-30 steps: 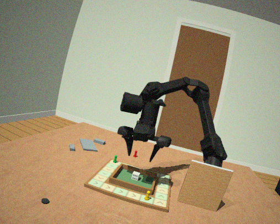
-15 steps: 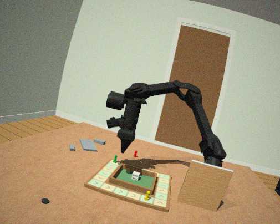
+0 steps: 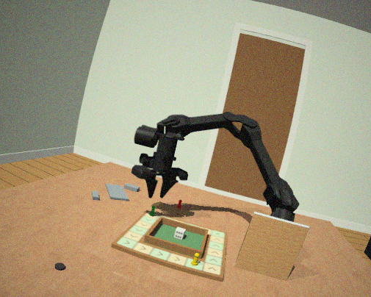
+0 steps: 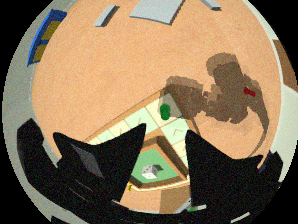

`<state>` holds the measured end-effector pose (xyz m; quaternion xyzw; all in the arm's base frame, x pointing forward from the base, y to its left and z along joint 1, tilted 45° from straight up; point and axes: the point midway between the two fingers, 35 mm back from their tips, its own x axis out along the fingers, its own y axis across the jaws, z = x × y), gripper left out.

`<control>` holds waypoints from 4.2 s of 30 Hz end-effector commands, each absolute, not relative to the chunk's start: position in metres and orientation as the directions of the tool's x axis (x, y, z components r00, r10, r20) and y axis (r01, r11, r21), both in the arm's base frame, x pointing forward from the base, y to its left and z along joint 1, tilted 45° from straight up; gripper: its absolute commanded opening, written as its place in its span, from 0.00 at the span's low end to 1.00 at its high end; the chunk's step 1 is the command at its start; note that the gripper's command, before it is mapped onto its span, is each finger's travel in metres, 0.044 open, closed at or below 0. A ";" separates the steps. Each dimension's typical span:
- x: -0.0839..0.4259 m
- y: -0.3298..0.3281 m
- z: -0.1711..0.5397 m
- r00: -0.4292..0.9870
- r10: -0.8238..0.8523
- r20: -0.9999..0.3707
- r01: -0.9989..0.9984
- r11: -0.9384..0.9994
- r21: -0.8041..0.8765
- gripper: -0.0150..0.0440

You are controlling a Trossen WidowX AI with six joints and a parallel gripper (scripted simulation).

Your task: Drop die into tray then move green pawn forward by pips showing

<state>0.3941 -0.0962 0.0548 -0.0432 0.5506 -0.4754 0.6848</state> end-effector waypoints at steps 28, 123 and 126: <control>0.392 -0.129 0.021 -0.055 -0.703 -0.709 0.617 0.535 -0.578 0.59; 0.378 0.040 -0.134 -0.053 -0.693 -0.719 0.618 0.543 -0.569 0.25; 0.378 0.037 -0.137 -0.053 -0.693 -0.719 0.618 0.542 -0.569 0.25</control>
